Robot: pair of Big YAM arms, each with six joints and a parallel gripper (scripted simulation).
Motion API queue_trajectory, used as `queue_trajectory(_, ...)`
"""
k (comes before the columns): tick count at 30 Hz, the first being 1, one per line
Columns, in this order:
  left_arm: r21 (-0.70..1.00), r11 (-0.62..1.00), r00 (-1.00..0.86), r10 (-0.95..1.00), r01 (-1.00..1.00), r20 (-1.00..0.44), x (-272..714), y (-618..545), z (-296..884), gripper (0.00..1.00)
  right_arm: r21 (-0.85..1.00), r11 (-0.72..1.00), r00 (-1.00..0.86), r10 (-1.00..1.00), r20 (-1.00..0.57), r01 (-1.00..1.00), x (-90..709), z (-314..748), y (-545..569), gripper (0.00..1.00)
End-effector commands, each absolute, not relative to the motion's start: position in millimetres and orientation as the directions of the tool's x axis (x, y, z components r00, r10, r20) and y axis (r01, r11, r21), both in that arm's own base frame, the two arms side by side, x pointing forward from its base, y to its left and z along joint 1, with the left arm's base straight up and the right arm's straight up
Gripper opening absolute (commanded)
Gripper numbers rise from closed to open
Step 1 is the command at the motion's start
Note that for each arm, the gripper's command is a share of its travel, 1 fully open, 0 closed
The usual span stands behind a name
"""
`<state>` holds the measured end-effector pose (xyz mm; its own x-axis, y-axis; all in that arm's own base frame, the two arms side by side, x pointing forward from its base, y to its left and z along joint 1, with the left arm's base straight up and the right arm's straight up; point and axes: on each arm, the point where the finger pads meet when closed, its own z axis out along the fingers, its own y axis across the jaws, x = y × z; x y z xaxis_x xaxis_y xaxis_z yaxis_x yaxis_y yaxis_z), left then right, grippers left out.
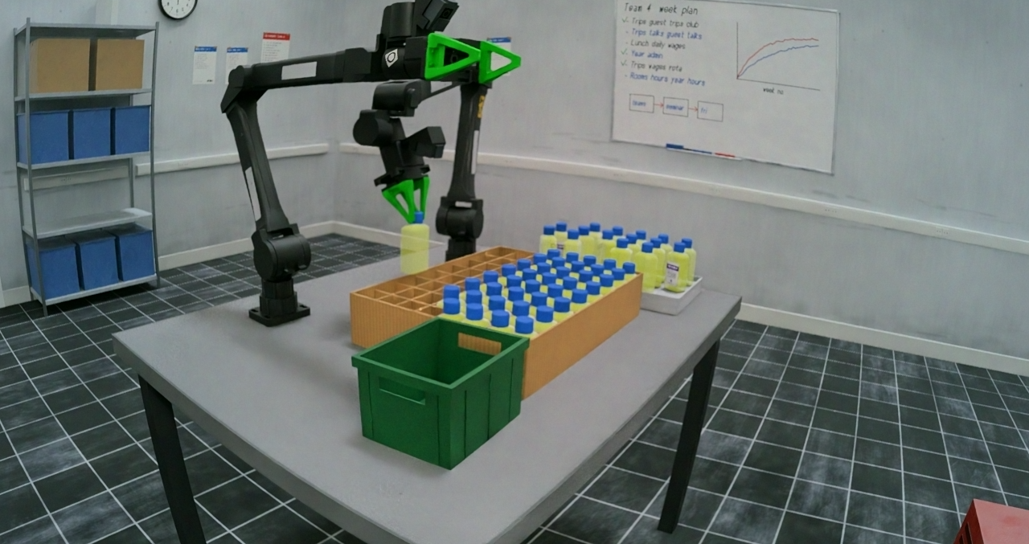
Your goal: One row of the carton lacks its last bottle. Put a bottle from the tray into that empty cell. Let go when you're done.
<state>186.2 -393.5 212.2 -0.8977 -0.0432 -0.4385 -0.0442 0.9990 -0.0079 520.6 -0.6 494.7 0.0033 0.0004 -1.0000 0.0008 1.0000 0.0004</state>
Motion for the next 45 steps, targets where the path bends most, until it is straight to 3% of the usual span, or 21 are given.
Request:
queue_trajectory(1, -0.1, 0.994, -0.882, -0.083, -0.041, -0.463, 190.9, -408.2, 255.2, 0.29, -0.001, 1.0, 0.084, -0.002, -0.996, 0.005, 526.0, 542.5, -3.3, 1.0)
queue_trajectory(20, -0.034, 0.999, -0.89, -0.053, -0.042, -0.453, 186.2, -402.9, 196.4, 0.29, -0.001, 1.0, 0.084, -0.002, -0.996, 0.005, 526.0, 542.5, -3.3, 1.0)
queue_trajectory(29, -0.091, 0.995, -0.883, -0.081, -0.044, -0.463, 188.9, -407.1, 216.6, 0.29, -0.001, 1.0, 0.084, -0.002, -0.996, 0.005, 526.0, 542.5, -3.3, 1.0)
queue_trajectory(32, -0.027, 0.999, -0.89, -0.054, -0.047, -0.452, 187.3, -400.2, 180.7, 0.29, -0.001, 1.0, 0.084, -0.002, -0.996, 0.005, 526.0, 542.5, -3.3, 1.0)
queue_trajectory(45, -0.088, 0.995, -0.883, -0.081, -0.045, -0.463, 189.0, -406.7, 195.8, 0.29, -0.001, 1.0, 0.084, -0.002, -0.996, 0.005, 526.0, 542.5, -3.3, 1.0)
